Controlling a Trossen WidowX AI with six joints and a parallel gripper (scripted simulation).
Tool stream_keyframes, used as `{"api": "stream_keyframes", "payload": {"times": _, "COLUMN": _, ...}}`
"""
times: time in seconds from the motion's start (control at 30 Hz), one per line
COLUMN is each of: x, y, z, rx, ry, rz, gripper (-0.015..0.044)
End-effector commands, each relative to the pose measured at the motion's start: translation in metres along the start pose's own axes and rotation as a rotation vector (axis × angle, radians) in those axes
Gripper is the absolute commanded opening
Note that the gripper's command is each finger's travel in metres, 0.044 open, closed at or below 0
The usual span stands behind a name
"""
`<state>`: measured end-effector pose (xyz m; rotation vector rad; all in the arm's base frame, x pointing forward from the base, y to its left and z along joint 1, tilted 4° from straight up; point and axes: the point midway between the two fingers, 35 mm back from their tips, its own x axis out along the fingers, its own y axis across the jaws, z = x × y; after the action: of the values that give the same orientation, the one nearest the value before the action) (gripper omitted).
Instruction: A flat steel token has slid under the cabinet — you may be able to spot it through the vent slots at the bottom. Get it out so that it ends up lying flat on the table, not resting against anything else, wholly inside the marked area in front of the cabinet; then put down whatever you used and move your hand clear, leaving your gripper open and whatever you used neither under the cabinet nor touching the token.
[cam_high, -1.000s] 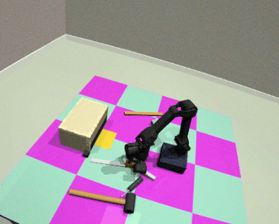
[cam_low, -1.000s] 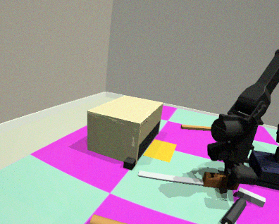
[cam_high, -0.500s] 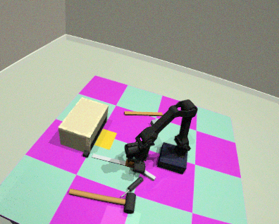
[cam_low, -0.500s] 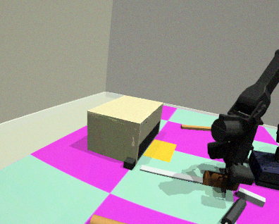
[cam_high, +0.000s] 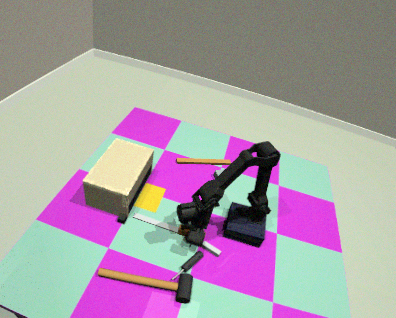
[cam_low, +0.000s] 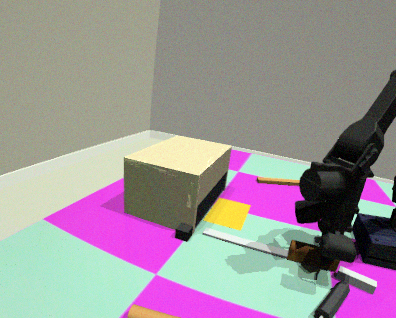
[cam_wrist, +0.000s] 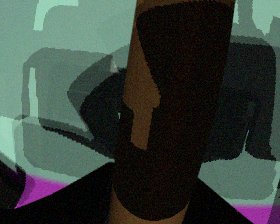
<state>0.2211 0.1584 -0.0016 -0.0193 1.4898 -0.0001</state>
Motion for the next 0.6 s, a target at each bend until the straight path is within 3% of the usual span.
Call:
{"api": "stream_keyframes", "payload": {"times": 0.0, "x": -0.0006, "y": 0.0002, "z": 0.0008, "rx": 0.043, "ry": -0.002, "rz": 0.0, "gripper": 0.0}}
{"api": "stream_keyframes", "payload": {"times": 0.17, "x": -0.0006, "y": 0.0002, "z": 0.0008, "rx": 0.073, "ry": -0.002, "rz": 0.0, "gripper": 0.0}}
{"api": "stream_keyframes", "payload": {"times": 0.4, "x": 0.0, "y": 0.0, "z": 0.0, "rx": 0.046, "ry": 0.0, "rz": 0.0, "gripper": 0.0184}}
{"api": "stream_keyframes", "payload": {"times": 0.57, "x": -0.0001, "y": 0.0002, "z": 0.0001, "rx": 0.052, "ry": 0.0, "rz": 0.001, "gripper": 0.02}}
